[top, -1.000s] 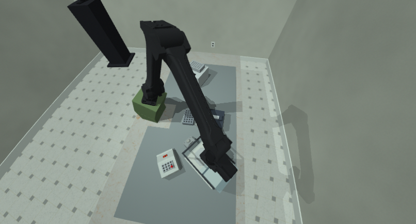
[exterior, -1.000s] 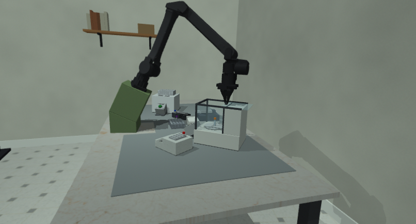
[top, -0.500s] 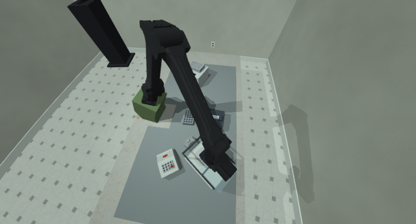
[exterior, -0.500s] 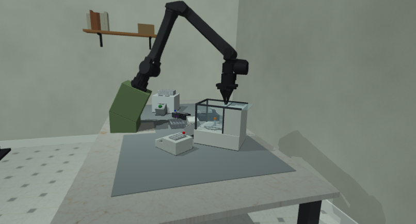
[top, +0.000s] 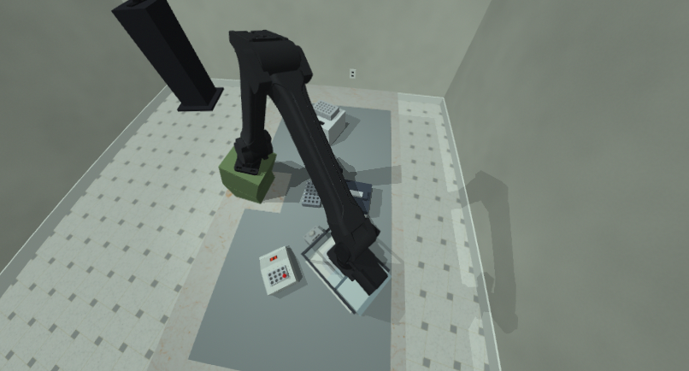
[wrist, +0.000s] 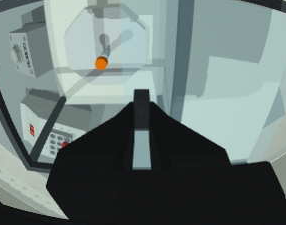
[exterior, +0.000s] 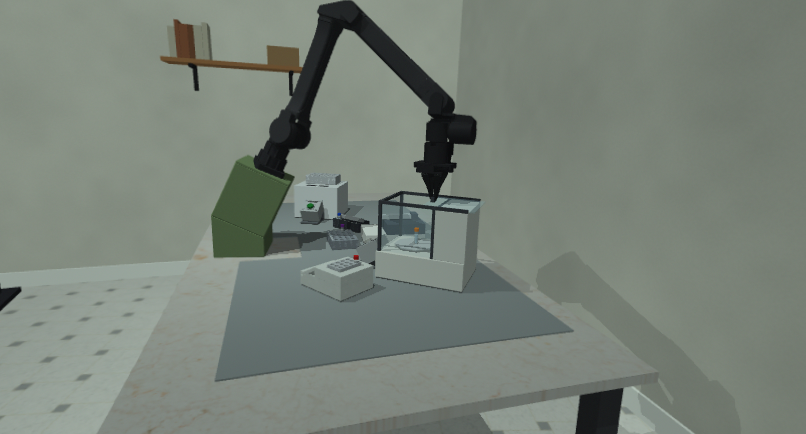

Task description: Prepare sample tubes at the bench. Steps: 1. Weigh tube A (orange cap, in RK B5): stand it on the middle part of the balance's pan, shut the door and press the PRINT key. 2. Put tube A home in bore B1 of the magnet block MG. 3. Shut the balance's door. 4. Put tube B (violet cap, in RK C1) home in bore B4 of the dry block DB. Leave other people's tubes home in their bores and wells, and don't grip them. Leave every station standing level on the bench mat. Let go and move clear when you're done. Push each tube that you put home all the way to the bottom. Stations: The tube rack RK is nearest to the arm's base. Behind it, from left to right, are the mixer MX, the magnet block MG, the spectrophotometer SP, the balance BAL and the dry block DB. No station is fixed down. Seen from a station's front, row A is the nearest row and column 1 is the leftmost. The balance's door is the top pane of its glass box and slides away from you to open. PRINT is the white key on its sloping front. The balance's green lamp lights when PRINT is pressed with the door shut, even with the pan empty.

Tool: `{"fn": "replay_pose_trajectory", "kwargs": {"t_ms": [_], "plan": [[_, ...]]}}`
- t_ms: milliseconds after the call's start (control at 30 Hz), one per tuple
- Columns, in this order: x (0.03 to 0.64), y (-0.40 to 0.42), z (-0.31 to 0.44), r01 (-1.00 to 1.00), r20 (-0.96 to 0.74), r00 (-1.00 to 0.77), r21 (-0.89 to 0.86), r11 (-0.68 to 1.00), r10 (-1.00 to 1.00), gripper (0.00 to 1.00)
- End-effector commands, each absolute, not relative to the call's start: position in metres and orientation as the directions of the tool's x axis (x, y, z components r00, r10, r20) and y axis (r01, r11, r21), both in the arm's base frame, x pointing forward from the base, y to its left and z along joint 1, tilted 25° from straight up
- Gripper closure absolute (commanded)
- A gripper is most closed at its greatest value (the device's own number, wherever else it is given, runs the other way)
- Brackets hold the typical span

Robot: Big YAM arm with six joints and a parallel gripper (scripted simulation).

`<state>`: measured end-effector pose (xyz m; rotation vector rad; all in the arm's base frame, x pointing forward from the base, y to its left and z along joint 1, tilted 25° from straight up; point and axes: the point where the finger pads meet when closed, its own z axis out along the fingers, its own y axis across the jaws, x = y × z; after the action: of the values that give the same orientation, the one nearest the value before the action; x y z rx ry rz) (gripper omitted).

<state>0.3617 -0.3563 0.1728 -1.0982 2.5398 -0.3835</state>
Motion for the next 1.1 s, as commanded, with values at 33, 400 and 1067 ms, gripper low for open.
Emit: {"fn": "replay_pose_trajectory", "kwargs": {"t_ms": [33,400,1067], "plan": [[0.356,-0.354,0.184,-0.638,-0.202,-0.637,-0.404,0.656,-0.744,0.94],[0.351,-0.349,0.181,-0.638,-0.202,-0.636,-0.405,0.655,-0.745,0.94],[0.339,-0.337,0.173,-0.638,-0.203,-0.637,-0.404,0.656,-0.744,0.94]]}}
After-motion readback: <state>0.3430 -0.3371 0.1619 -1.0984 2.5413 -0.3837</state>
